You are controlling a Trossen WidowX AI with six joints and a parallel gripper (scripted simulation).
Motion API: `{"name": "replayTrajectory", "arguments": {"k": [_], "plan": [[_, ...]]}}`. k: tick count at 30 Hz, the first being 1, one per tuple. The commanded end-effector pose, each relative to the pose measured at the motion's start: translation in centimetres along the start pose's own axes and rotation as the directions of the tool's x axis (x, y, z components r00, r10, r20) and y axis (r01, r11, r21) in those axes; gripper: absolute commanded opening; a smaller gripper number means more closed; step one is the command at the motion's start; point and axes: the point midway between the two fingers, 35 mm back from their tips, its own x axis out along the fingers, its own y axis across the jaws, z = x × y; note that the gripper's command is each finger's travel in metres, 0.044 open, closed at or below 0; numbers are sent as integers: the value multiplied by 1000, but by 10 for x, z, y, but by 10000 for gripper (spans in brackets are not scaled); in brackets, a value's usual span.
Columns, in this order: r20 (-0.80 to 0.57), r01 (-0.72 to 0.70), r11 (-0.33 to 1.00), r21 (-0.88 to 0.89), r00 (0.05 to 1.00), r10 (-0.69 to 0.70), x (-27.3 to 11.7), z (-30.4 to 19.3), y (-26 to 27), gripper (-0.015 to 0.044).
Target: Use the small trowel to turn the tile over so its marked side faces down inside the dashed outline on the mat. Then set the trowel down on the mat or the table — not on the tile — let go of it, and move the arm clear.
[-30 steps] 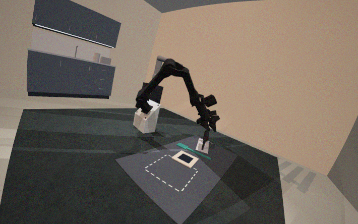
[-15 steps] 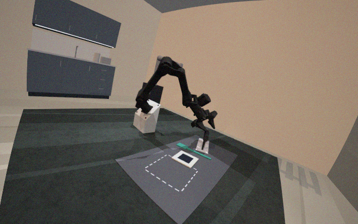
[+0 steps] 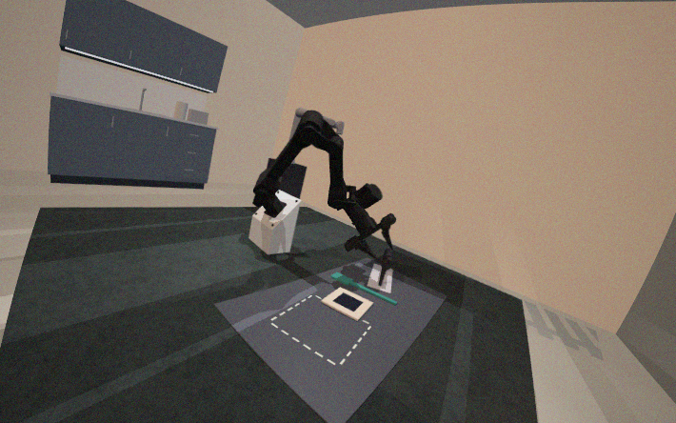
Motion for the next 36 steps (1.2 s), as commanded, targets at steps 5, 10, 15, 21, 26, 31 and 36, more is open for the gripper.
{"name": "replayTrajectory", "arguments": {"k": [5, 10, 15, 21, 26, 31, 36], "plan": [[-12, -1, 999, -50, 1000, 0, -1, -3, 5, 300], [-12, -1, 999, -50, 1000, 1, 6, -3, 4, 300], [-12, -1, 999, -50, 1000, 1, 14, -3, 3, 300], [-12, -2, 999, -50, 1000, 1, 24, -3, 3, 300], [-12, -1, 999, -50, 1000, 1, 32, -3, 3, 300], [-13, -1, 999, -50, 1000, 1, 40, -3, 3, 300], [-13, -1, 999, -51, 1000, 0, 48, -4, 3, 300]]}}
